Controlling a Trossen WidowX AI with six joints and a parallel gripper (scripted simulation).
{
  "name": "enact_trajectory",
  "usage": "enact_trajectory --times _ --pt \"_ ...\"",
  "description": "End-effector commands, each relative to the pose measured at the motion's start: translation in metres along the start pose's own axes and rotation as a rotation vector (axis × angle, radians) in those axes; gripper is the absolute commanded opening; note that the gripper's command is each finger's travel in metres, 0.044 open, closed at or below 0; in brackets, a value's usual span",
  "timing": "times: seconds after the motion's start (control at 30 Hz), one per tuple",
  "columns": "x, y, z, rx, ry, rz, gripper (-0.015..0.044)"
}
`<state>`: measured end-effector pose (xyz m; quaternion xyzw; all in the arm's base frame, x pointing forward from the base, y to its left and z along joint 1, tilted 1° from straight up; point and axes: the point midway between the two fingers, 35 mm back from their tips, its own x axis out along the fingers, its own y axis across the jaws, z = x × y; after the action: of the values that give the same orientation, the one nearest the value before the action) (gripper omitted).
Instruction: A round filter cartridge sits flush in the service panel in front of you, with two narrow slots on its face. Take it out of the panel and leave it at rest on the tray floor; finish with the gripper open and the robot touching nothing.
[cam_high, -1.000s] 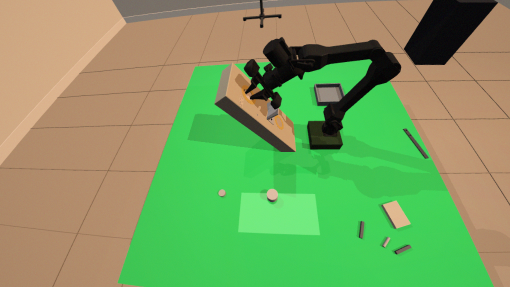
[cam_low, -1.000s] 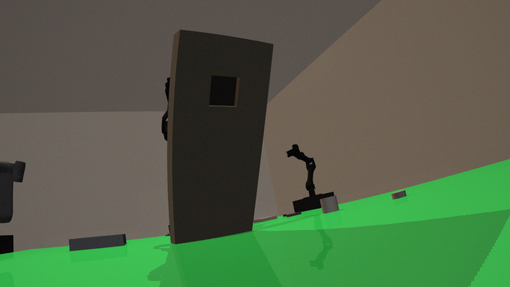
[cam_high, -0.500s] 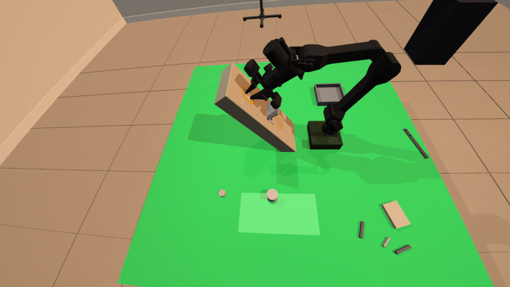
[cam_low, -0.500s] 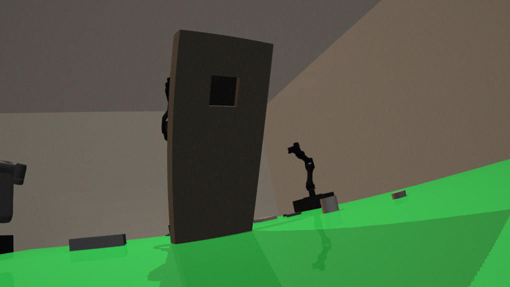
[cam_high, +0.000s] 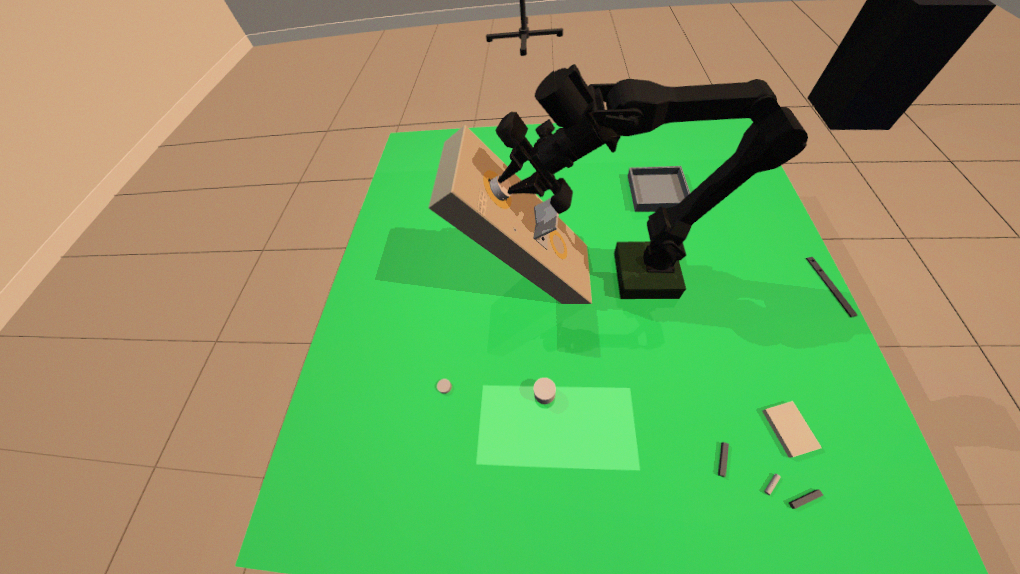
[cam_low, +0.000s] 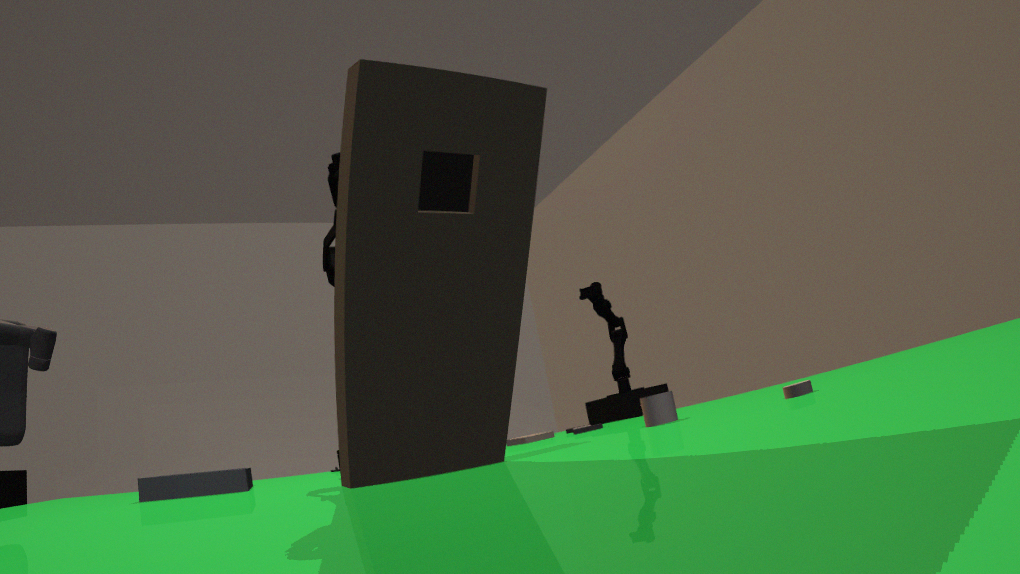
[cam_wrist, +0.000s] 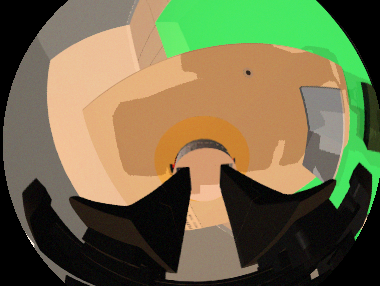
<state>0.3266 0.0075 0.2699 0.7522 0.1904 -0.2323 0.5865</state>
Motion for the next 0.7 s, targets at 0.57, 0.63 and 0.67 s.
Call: enact_trajectory --times 0.57,0.63,0.67 --pt "-0.051 -0.001 0.000 -0.004 0.005 0.003 0.0000" --pt "-0.051 -0.005 0.001 -0.004 0.005 0.003 0.0000" --pt "-0.050 -0.008 0.002 -0.004 0.005 0.003 0.0000"
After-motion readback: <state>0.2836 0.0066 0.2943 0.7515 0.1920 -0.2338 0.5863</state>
